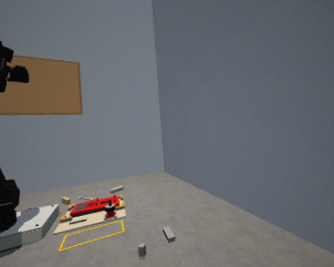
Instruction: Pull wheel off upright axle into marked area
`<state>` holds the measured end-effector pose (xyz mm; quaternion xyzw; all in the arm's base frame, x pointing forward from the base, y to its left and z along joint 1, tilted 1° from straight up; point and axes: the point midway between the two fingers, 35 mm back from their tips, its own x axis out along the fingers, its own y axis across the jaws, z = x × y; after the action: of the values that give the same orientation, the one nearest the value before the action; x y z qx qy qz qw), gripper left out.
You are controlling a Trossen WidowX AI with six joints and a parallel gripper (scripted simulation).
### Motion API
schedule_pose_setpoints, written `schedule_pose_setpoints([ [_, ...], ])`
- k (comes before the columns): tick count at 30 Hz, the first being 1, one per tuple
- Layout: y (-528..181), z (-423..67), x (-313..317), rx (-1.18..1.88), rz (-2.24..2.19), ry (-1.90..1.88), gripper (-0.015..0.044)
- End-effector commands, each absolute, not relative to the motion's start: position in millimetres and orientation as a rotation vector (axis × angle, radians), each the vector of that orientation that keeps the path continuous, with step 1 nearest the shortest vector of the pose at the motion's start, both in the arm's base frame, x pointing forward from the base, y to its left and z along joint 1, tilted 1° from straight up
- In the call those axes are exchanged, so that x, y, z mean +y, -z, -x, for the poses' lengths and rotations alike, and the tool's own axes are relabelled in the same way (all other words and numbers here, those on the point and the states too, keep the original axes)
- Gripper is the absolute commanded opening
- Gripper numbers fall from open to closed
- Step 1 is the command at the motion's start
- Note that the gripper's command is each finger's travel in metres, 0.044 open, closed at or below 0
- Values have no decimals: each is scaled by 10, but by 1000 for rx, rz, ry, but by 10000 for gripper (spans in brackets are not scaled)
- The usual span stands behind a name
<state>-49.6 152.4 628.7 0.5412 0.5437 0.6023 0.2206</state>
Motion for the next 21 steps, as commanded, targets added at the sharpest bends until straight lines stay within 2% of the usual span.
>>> schedule_pose_setpoints([
  [1,-6108,349,1855,1448,-1486,-1531,300],
  [11,-5636,-200,2471,1321,-1467,-1209,300],
  [21,-5068,-955,2866,1218,-1435,-870,300],
])
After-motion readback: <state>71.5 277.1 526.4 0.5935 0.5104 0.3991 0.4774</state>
